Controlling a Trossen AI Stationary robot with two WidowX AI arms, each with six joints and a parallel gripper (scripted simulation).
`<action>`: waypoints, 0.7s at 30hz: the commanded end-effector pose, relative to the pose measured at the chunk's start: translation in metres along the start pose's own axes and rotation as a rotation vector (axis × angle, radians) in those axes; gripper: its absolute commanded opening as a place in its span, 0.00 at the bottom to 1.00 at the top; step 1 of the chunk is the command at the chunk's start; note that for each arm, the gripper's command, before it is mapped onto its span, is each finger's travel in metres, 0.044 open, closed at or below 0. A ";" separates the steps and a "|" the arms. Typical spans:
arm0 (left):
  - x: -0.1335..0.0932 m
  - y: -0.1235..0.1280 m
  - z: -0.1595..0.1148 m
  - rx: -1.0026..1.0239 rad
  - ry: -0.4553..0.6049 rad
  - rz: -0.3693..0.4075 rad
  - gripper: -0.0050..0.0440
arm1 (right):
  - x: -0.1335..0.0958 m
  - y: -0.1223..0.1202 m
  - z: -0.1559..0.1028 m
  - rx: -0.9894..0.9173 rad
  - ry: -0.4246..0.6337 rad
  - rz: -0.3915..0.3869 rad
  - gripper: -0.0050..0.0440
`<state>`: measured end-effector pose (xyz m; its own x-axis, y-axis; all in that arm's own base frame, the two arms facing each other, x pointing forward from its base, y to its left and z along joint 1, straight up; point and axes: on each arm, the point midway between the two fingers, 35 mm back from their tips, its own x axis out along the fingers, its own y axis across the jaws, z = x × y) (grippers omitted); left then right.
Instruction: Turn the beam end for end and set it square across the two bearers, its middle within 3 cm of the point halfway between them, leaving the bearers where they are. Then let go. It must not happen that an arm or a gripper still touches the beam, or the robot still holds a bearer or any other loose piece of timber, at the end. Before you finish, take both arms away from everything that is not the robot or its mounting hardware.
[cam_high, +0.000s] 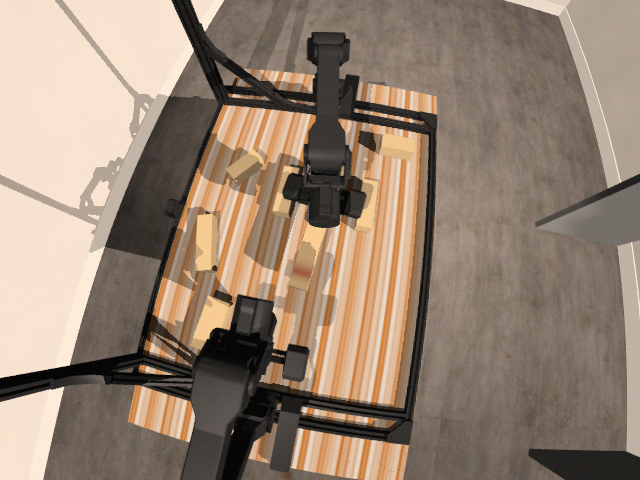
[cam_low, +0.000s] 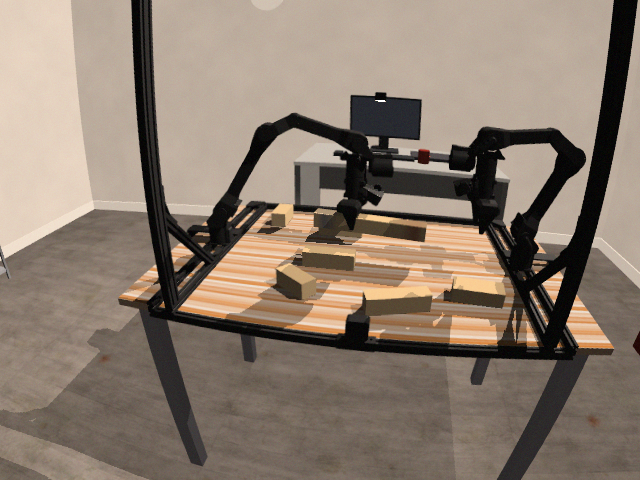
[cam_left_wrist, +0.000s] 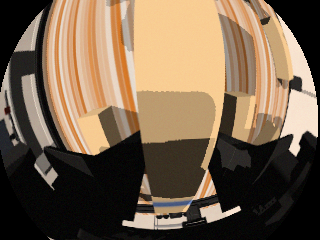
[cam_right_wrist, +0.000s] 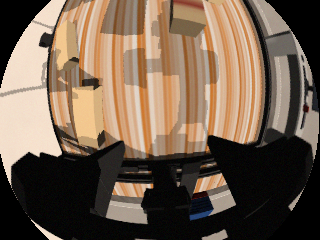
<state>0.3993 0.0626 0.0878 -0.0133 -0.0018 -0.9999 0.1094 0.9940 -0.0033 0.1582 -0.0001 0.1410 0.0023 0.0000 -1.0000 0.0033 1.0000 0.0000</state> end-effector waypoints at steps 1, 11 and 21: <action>-0.004 0.001 0.000 0.034 -0.013 0.004 0.10 | 0.000 0.000 -0.001 0.002 0.002 0.000 1.00; -0.004 0.002 -0.002 0.131 -0.013 0.004 0.10 | 0.000 0.000 -0.001 0.002 0.002 0.000 1.00; -0.004 0.004 -0.004 0.213 -0.013 0.005 0.10 | 0.000 0.000 -0.001 0.002 0.002 0.000 1.00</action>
<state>0.3960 0.0657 0.0877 -0.0137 -0.0020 -0.9999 0.2836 0.9589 -0.0058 0.1582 -0.0001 0.1410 0.0023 0.0000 -1.0000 0.0033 1.0000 0.0000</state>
